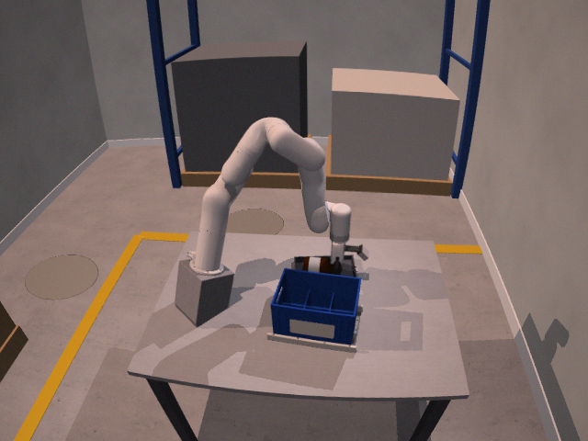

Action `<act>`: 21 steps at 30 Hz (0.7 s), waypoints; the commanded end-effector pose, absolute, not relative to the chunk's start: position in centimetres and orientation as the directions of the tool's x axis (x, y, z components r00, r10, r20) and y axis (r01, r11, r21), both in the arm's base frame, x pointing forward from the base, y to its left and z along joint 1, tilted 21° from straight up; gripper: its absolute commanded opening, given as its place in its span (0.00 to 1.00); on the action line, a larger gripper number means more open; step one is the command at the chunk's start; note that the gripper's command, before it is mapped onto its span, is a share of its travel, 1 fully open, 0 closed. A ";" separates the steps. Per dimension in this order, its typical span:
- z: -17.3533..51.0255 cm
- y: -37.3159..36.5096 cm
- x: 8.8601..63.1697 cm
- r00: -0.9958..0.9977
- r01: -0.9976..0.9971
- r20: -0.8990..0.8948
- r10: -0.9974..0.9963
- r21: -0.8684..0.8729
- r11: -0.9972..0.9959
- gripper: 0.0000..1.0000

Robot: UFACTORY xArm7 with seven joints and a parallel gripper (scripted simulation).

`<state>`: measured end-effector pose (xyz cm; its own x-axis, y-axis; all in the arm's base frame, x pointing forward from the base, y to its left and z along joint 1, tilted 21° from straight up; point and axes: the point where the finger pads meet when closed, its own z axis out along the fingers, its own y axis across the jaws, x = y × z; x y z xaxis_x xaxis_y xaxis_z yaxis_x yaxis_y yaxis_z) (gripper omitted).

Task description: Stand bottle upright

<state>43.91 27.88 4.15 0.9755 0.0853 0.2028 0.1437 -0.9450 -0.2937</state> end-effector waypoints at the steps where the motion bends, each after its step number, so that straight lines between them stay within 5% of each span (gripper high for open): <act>1: 4.3 27.9 44.0 0.975 0.144 0.206 0.084 -0.294 -0.945 0.00; 21: 4.8 27.7 43.9 0.975 0.144 0.206 0.084 -0.294 -0.945 0.00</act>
<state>43.81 27.76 4.49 0.9756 0.0856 0.2022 0.1437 -0.9451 -0.2936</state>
